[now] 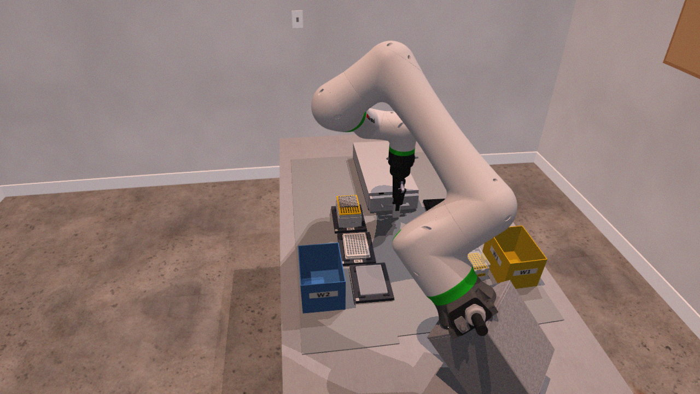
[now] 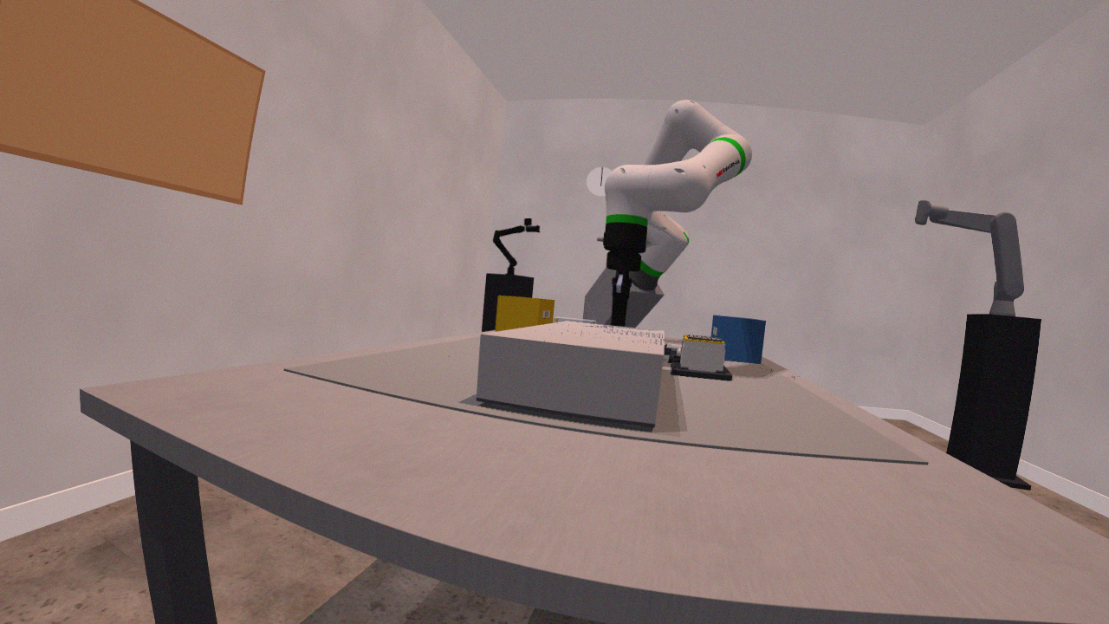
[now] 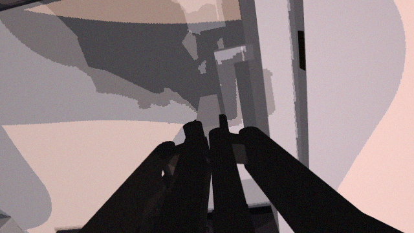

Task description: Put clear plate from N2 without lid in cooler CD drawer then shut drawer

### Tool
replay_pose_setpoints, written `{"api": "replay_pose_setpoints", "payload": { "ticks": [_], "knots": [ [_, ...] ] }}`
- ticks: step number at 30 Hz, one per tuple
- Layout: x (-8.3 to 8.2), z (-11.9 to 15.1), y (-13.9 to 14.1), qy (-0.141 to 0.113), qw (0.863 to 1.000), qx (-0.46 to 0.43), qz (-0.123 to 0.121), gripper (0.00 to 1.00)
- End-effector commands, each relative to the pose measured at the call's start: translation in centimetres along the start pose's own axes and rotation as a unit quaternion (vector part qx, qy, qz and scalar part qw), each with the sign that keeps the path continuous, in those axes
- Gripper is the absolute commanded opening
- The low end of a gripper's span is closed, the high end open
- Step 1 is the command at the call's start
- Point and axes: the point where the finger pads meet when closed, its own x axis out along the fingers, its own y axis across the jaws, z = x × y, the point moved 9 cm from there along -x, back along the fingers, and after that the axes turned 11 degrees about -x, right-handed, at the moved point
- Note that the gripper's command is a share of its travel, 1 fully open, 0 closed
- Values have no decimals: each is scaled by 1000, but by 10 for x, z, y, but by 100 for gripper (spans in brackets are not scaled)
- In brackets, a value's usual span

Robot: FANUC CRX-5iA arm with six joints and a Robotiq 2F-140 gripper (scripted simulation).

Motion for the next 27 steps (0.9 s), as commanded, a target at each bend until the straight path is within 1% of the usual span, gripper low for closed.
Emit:
{"api": "replay_pose_setpoints", "payload": {
  "ticks": [1, 21, 27],
  "knots": [
    [0, 0, 0, 0, 1000, 0, 0, 0],
    [0, 0, 0, 0, 1000, 0, 0, 0],
    [0, -1, -8, 0, 1000, 0, 0, 0]
  ]
}}
